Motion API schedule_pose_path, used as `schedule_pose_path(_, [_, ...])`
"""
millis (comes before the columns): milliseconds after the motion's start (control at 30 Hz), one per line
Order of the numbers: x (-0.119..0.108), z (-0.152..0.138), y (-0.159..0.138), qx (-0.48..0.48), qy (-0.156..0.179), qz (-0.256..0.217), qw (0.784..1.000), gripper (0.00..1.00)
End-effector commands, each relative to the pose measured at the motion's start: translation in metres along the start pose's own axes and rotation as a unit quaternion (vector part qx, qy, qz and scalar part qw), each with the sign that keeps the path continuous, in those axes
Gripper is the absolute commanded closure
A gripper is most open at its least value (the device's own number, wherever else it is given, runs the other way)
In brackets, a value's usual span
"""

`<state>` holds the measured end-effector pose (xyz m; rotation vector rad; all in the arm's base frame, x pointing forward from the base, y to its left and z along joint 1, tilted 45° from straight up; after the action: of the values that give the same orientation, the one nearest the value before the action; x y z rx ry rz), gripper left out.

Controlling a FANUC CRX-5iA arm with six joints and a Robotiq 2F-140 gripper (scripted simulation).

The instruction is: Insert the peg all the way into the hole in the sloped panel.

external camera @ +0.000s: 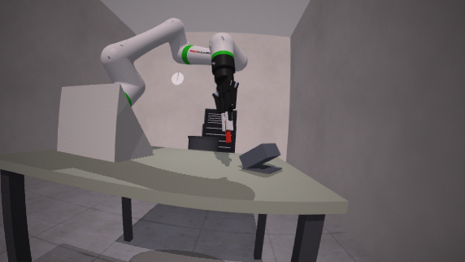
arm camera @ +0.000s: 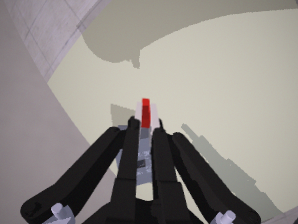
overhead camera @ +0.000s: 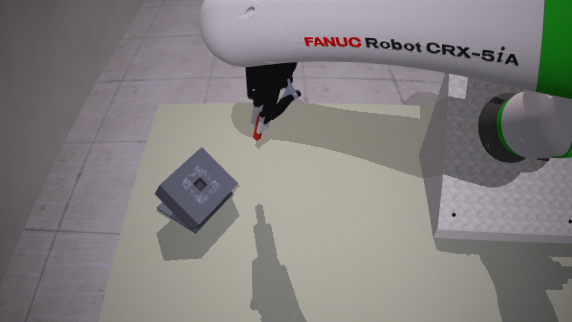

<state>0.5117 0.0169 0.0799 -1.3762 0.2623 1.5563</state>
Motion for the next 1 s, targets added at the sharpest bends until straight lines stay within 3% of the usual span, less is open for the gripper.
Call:
schedule_pose_path(0, [-0.004, 0.006, -0.008, -0.007, 0.011, -0.005, 1.000, 1.00])
schedule_pose_path(967, [-0.037, 0.058, -0.065, -0.057, 0.079, -0.059, 0.994, 1.00])
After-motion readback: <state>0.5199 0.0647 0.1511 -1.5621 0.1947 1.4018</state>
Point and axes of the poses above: the point where the finger pads meet when closed, its own x axis out along the fingers, its own z axis across the jaws, y = z × x, the point moved 9 cm from there along -x, back along the fingers, and after that the axes turned 14 degrees about x, right-handed, at the moved point
